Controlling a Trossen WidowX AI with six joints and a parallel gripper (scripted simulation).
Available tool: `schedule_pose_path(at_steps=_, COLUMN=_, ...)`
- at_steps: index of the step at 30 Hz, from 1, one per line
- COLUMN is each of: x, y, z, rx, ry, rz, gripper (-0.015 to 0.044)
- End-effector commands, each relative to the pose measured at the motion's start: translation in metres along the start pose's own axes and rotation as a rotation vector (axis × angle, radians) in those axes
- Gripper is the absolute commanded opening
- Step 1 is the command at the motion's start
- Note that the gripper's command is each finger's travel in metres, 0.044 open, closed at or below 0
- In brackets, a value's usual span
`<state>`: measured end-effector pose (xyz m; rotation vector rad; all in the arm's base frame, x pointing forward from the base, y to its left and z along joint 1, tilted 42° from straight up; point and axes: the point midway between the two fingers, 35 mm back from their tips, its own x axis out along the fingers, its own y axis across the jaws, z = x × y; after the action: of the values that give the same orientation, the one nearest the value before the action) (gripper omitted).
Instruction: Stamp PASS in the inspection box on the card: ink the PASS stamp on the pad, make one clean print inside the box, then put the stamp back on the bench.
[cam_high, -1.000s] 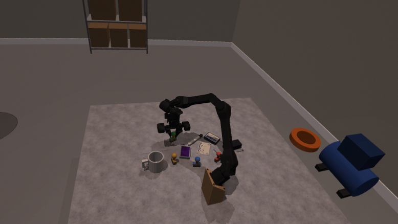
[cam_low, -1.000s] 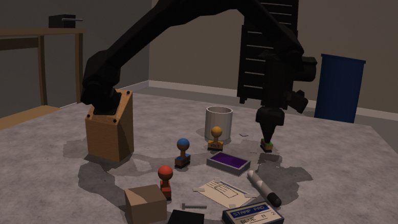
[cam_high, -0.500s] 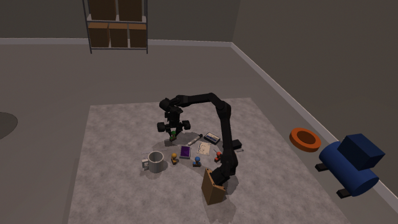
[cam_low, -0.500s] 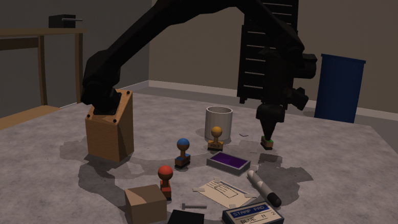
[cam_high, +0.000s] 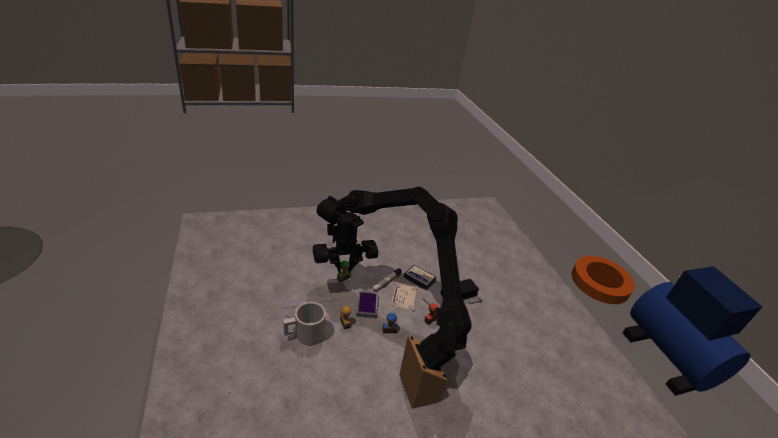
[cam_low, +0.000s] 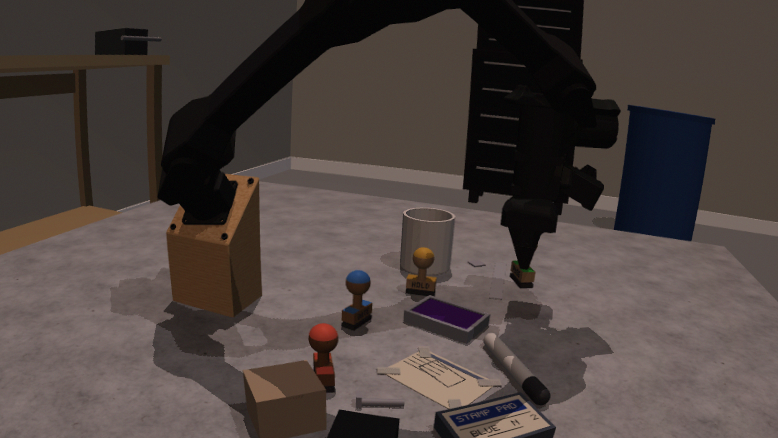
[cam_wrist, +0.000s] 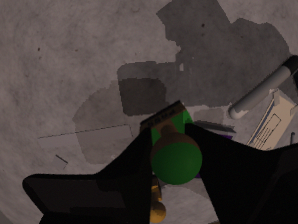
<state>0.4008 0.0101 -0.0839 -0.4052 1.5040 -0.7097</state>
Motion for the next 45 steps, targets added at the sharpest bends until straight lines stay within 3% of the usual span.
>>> schedule_pose_path(at_steps=1, x=-0.003, y=0.0, z=0.001, rx=0.006, ry=-0.001, rz=0.004, gripper=0.0)
schedule_pose_path(at_steps=45, x=-0.023, y=-0.012, z=-0.015, rx=0.005, ry=0.0, rz=0.003, gripper=0.0)
